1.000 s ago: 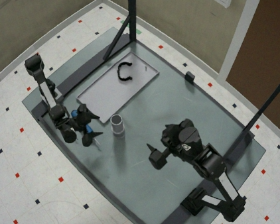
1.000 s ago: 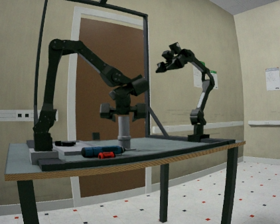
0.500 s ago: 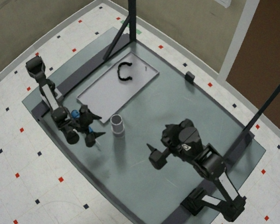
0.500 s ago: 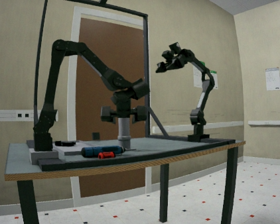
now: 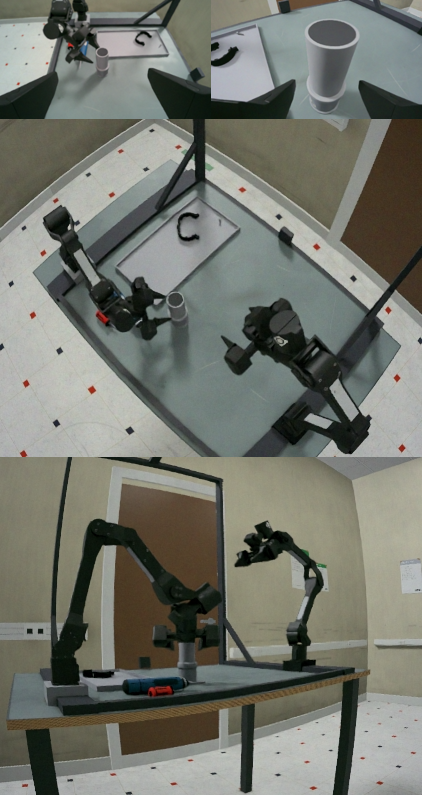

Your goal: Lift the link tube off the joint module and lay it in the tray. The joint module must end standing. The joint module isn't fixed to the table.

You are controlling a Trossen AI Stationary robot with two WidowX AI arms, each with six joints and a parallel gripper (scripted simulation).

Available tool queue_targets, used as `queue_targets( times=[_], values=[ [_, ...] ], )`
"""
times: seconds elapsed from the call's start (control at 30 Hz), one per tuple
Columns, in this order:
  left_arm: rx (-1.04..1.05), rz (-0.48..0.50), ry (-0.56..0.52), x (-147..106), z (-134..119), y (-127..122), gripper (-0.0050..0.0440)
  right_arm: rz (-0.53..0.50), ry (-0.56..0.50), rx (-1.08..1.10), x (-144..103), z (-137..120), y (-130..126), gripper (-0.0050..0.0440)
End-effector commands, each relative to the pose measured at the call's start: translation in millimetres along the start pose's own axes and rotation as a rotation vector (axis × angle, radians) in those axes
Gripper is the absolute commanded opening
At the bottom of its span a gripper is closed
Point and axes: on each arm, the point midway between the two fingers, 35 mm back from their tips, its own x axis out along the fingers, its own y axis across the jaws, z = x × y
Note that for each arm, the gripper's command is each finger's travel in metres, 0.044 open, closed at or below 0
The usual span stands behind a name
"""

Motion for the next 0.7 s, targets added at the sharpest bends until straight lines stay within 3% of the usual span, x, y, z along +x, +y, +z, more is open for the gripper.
queue_targets(
  times=[0.0, 0.5, 0.67],
  values=[
    [-0.002, 0.0, -0.017, -4.9, 3.6, 0.1, 0.044, -0.006, -0.002, 0.001, 9.8, 1.1, -1.8, 0.0354],
    [-0.002, 0.0, -0.017, -4.9, 3.6, 0.1, 0.044, -0.013, -0.011, -0.011, 36.6, 6.7, -5.7, 0.0354],
    [-0.002, 0.0, -0.017, -4.9, 3.6, 0.1, 0.044, -0.009, -0.008, -0.002, 36.4, 3.2, -3.6, 0.0315]
  ],
)
